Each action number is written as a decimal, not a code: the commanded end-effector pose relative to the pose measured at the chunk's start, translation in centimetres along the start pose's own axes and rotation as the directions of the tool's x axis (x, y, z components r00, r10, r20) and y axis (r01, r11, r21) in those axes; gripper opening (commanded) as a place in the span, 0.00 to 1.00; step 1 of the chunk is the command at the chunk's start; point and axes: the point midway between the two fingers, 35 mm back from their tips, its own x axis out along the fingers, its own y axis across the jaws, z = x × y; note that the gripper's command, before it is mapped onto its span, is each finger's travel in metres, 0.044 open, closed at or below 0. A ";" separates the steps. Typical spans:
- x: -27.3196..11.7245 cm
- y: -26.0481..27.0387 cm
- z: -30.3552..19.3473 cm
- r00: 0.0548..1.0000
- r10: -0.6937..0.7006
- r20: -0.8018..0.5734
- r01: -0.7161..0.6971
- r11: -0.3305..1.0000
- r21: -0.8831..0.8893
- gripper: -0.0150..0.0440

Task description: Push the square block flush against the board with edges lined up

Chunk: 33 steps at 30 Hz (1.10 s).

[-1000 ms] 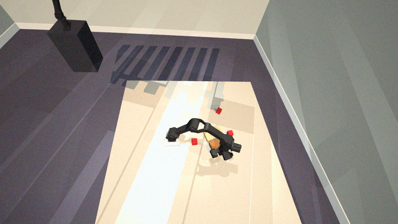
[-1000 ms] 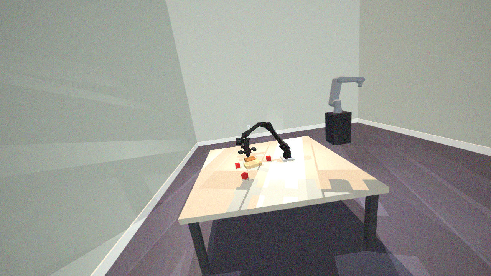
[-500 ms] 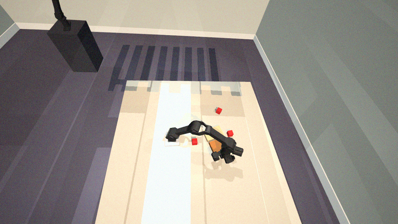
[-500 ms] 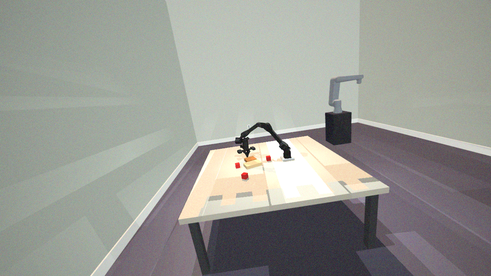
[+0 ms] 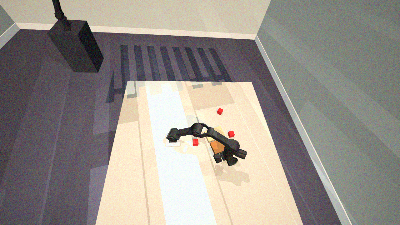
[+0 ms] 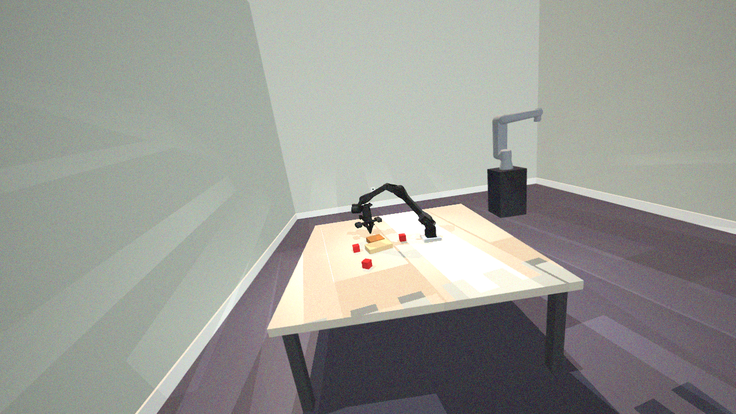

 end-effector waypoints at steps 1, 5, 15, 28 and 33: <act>-3.2 0.2 0.1 1.000 0.015 0.013 -0.015 1.000 0.001 0.25; -3.2 0.2 0.1 1.000 0.015 0.013 -0.015 1.000 0.001 0.25; -1.9 0.1 -2.6 1.000 0.015 0.010 -0.015 1.000 0.002 0.25; 2.4 0.3 -3.0 1.000 0.015 0.010 -0.015 1.000 0.004 0.25; 2.4 0.4 -3.6 1.000 0.015 0.009 -0.015 1.000 0.004 0.25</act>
